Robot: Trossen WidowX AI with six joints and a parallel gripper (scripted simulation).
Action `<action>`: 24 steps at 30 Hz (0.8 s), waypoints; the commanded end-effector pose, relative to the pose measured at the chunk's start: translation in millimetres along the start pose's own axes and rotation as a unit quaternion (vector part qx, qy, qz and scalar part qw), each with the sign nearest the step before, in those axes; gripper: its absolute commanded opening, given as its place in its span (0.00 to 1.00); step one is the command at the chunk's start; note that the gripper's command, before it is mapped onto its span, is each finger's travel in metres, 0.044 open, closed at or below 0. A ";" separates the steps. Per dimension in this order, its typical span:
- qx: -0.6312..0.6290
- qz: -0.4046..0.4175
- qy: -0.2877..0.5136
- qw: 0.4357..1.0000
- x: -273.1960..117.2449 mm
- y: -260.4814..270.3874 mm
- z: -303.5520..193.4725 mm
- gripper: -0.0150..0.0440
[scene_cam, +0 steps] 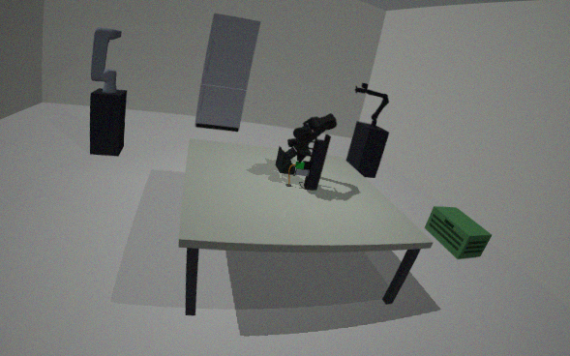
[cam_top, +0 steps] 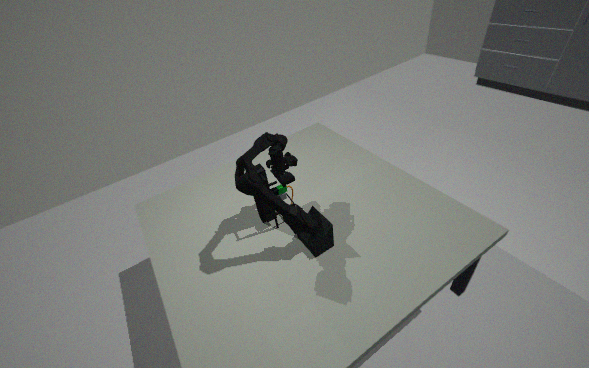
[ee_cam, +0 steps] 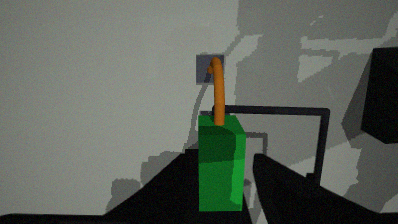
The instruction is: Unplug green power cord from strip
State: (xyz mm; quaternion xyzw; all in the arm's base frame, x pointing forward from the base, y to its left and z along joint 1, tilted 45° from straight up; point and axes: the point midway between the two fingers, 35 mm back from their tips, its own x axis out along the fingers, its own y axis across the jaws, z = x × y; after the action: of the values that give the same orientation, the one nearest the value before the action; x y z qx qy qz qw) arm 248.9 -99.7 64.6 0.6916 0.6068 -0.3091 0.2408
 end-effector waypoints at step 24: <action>-0.001 0.000 0.000 1.000 10.7 -1.1 -6.3 0.32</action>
State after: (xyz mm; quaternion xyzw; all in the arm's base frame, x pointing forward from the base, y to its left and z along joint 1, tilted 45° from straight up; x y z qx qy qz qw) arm 249.5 -87.5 61.1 0.6912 0.6074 -0.3086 0.2410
